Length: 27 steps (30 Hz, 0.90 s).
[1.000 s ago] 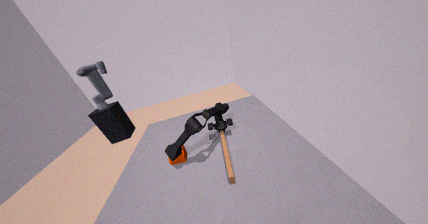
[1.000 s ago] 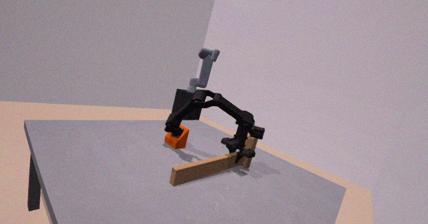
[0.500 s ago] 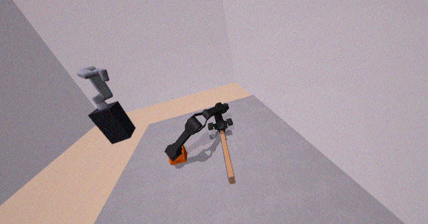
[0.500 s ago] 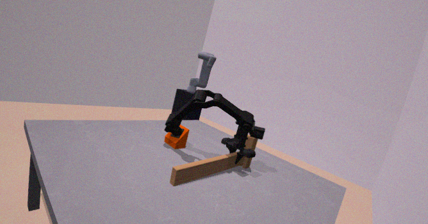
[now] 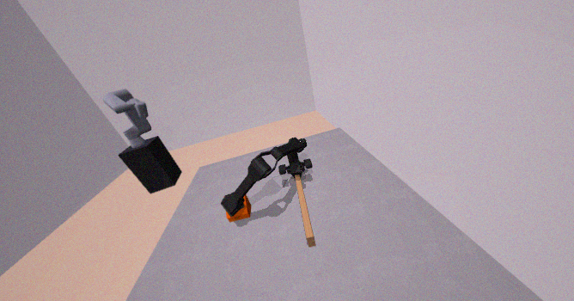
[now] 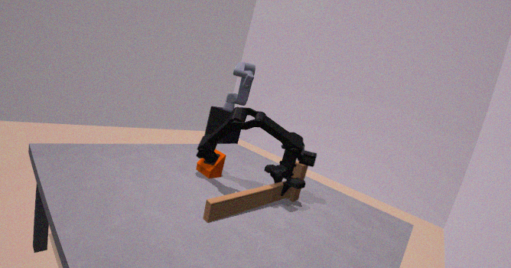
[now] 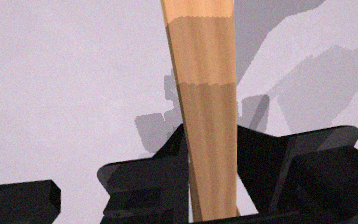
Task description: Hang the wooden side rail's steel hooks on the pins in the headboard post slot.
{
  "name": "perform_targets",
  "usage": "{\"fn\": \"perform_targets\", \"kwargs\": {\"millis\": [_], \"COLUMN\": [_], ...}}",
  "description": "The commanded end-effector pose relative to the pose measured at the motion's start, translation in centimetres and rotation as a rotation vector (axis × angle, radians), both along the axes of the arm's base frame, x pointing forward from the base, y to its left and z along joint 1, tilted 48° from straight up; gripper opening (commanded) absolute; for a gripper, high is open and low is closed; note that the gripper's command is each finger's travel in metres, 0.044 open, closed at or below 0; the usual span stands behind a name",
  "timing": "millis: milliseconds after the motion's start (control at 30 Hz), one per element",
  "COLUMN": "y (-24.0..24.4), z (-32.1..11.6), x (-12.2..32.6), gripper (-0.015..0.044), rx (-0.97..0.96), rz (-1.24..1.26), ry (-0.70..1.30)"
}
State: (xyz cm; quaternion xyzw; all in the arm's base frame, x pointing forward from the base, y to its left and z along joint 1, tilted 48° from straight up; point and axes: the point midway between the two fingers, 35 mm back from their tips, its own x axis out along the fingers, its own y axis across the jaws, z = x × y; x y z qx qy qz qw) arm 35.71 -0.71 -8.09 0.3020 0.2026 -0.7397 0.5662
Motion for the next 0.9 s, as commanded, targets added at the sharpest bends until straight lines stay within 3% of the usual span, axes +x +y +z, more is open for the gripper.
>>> {"fn": "perform_targets", "kwargs": {"millis": [0, 867], "y": [0.49, 0.71], "z": [-0.09, -0.19], "x": [-0.02, 0.11], "gripper": [0.0, 0.0], "rx": [0.003, 0.003], "rz": [0.006, 0.006], "ry": [-0.005, -0.005]}}
